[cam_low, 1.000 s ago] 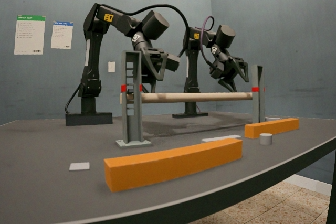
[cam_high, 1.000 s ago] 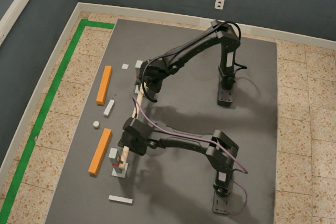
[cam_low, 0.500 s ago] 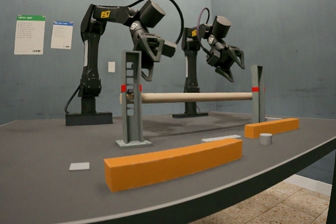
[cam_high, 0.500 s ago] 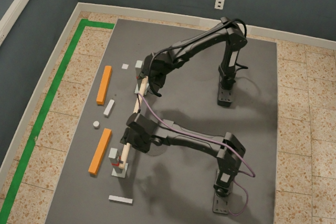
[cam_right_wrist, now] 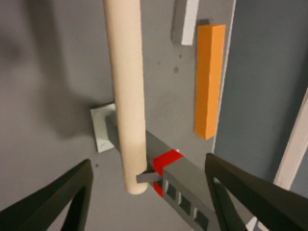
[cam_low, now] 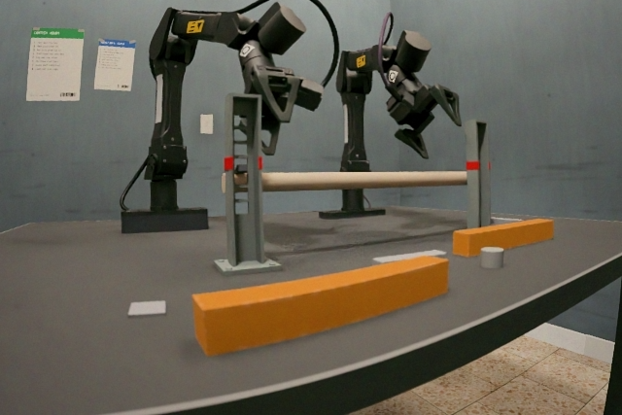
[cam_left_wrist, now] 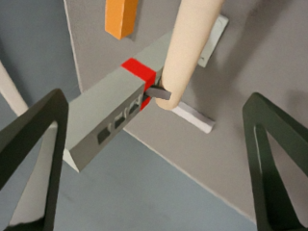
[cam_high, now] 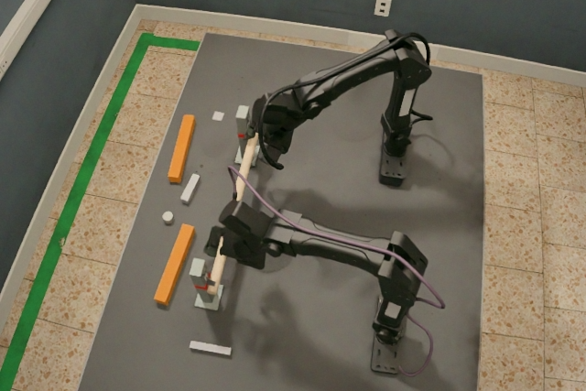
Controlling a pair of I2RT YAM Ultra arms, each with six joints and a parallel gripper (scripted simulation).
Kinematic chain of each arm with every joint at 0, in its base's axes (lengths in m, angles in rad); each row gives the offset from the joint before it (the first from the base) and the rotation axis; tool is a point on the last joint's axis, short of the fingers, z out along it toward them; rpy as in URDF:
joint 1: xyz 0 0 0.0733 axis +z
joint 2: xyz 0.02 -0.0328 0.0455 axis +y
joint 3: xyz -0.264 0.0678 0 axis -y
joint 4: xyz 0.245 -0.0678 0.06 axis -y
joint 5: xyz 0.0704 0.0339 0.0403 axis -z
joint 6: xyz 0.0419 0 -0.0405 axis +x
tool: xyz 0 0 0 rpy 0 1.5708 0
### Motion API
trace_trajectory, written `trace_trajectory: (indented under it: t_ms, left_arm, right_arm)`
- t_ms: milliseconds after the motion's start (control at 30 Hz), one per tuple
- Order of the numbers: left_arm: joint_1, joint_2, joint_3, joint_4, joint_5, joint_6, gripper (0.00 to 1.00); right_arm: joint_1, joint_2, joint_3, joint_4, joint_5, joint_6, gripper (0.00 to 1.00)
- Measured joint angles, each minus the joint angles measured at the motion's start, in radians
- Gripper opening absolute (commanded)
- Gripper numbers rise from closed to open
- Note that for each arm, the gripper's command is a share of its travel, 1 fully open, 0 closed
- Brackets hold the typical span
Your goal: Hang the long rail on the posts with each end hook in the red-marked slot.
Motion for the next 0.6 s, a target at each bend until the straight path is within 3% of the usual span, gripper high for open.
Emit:
trace_trajectory:
  t_ms: [600]
  left_arm:
    - [0.088, -0.052, -0.005, 0.139, 0.054, -0.565, 1.00]
  right_arm:
    - [0.000, 0.000, 0.000, -0.001, 0.000, 0.001, 0.74]
